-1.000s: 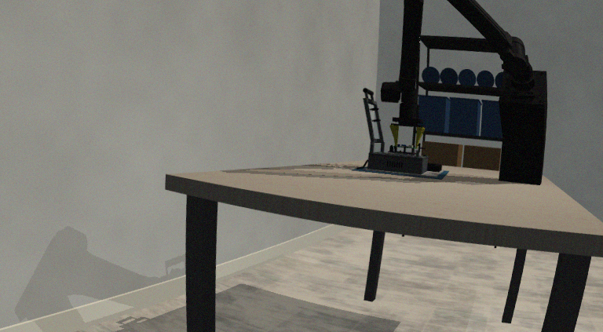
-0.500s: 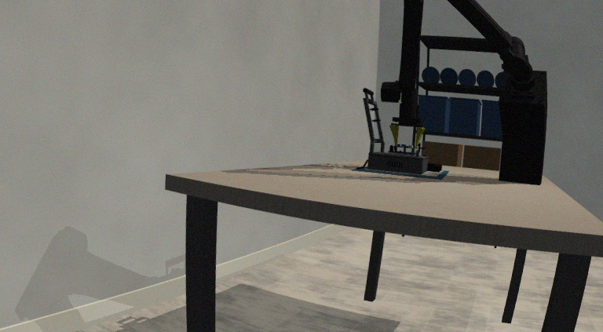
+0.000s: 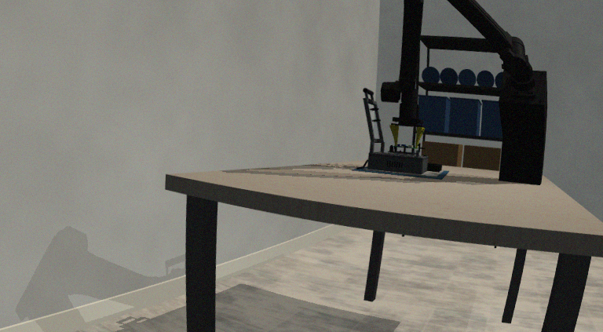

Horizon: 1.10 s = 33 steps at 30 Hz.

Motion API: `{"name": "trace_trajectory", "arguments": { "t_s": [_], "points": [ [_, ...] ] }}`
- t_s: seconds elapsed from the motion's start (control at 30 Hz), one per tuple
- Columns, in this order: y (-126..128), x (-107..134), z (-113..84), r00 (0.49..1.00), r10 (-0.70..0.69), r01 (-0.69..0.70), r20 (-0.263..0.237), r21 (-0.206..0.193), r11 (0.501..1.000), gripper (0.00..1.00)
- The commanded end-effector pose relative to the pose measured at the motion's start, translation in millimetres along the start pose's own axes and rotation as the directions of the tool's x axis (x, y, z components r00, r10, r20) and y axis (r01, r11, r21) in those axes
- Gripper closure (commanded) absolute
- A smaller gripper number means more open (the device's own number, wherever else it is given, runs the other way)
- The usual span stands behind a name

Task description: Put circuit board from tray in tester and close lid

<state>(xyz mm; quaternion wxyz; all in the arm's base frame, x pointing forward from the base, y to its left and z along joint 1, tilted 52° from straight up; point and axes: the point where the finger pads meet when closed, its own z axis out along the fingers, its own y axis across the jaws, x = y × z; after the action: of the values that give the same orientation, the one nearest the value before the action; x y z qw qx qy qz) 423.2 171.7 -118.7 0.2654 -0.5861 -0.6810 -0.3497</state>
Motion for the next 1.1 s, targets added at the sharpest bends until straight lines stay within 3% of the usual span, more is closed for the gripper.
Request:
{"name": "trace_trajectory", "arguments": {
  "t_s": [0.0,1.07],
  "points": [
    [16.2,-6.4,-13.0,1.0,-0.007,0.007,0.005,-0.047,0.999,0.28],
    [13.7,-9.2,-7.2,1.0,-0.008,0.008,0.004,-0.037,0.999,0.28]
  ]
}}
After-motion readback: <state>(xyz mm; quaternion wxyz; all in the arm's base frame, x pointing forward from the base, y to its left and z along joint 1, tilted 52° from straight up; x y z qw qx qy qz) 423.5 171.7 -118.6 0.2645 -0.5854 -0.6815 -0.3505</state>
